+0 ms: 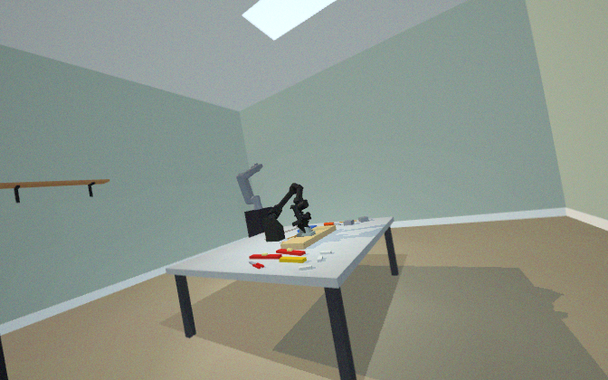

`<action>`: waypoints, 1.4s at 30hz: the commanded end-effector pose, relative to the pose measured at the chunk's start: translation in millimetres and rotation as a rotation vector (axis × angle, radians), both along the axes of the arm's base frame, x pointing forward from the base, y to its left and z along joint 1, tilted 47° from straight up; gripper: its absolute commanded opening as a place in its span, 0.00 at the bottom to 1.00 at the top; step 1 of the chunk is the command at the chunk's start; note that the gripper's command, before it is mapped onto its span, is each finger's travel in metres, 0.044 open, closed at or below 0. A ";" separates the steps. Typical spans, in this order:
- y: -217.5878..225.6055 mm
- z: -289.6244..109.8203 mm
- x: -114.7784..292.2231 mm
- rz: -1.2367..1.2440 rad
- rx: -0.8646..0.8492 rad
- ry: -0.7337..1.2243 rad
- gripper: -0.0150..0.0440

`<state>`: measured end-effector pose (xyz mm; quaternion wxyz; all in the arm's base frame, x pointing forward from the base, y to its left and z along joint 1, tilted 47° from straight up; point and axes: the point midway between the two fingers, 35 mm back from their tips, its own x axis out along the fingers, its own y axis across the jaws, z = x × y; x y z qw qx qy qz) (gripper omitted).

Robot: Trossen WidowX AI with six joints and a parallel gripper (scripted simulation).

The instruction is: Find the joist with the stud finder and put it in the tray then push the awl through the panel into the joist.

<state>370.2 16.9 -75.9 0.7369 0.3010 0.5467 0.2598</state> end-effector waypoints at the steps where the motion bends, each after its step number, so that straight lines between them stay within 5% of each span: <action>1: -11.1 -11.4 0.2 -0.002 -0.003 0.003 0.25; 42: -100.8 -102.3 6.9 -0.003 -0.012 -0.001 0.25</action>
